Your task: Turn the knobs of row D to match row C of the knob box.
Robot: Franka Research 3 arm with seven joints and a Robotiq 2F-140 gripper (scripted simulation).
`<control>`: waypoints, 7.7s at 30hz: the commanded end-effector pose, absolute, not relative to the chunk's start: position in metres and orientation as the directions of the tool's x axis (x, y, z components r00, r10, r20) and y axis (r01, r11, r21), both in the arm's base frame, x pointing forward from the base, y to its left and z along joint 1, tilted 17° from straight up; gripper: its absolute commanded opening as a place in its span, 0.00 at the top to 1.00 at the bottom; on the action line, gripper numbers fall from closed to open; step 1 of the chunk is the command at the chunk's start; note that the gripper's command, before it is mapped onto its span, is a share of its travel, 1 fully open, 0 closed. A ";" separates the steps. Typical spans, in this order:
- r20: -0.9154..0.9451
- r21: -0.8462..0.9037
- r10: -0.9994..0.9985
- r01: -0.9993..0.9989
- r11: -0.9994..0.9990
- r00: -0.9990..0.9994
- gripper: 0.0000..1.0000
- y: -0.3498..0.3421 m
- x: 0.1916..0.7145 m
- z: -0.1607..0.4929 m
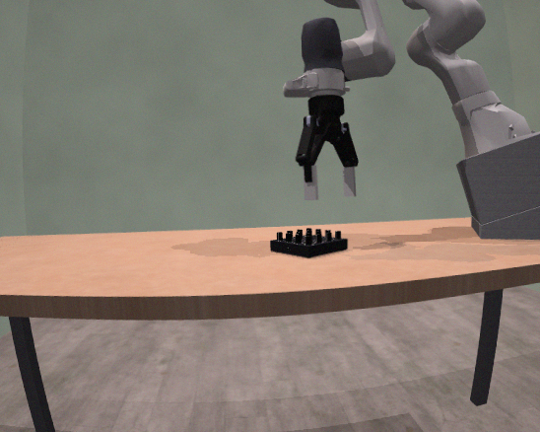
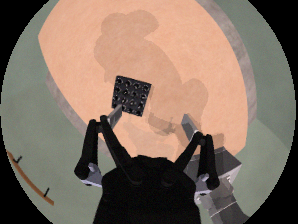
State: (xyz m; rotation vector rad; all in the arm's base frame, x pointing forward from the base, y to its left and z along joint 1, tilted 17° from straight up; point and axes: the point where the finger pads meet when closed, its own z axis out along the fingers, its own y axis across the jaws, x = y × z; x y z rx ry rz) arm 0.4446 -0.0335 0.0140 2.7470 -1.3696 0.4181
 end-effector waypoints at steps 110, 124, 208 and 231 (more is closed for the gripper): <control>-0.111 -0.275 -0.532 -0.488 0.828 -0.839 0.00 -0.002 0.465 0.026; -0.117 -0.273 -0.514 -0.471 0.839 -0.850 0.88 -0.001 0.465 0.026; -0.117 -0.274 -0.514 -0.470 0.839 -0.850 0.88 -0.008 0.474 -0.016; -0.117 -0.274 -0.514 -0.470 0.839 -0.850 0.88 -0.008 0.474 -0.017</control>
